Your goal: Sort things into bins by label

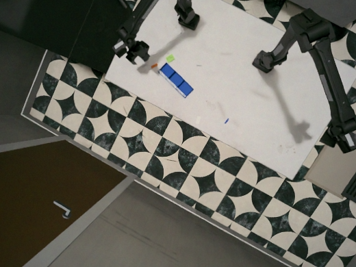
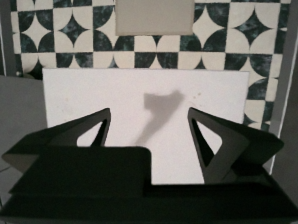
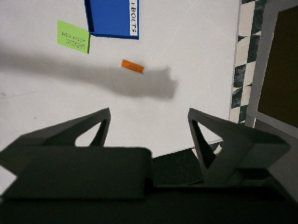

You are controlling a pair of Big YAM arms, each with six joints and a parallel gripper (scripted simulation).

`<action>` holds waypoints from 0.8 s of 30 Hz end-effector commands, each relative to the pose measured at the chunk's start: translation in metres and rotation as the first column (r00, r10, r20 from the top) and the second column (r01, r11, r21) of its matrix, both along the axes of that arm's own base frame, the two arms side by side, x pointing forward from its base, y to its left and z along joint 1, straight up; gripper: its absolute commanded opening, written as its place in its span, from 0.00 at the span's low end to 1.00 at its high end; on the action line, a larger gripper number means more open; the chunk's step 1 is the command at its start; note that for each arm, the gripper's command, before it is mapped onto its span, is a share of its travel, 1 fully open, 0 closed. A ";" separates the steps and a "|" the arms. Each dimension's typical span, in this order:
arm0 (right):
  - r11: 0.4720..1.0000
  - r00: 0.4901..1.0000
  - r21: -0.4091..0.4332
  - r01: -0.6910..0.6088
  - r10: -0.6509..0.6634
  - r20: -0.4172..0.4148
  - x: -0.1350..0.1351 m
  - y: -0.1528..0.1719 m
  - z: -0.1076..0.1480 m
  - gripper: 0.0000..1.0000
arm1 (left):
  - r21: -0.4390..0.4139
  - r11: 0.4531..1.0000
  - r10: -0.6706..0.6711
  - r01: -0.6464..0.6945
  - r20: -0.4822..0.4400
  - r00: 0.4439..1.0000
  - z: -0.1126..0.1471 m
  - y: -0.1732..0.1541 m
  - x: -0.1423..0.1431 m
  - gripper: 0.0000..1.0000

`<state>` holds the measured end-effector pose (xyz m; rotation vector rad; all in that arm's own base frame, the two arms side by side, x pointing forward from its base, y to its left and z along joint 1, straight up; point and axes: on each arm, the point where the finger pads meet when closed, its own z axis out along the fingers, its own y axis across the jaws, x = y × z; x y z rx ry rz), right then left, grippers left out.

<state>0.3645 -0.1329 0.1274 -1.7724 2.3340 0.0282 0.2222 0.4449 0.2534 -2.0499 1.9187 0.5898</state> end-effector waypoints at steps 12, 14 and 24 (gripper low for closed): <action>1.000 1.000 -0.004 0.000 0.000 0.009 0.002 -0.001 0.004 1.00 | 0.091 0.989 -0.123 0.117 0.063 0.990 0.102 -0.012 0.003 1.00; 1.000 1.000 -0.004 0.000 0.000 0.009 0.002 -0.001 0.004 1.00 | 0.100 0.985 -0.145 0.138 0.069 0.987 0.115 -0.018 0.002 1.00; 1.000 1.000 -0.004 0.000 0.000 0.009 0.002 -0.001 0.004 1.00 | 0.142 0.963 -0.242 0.228 0.088 0.966 0.168 -0.048 -0.007 1.00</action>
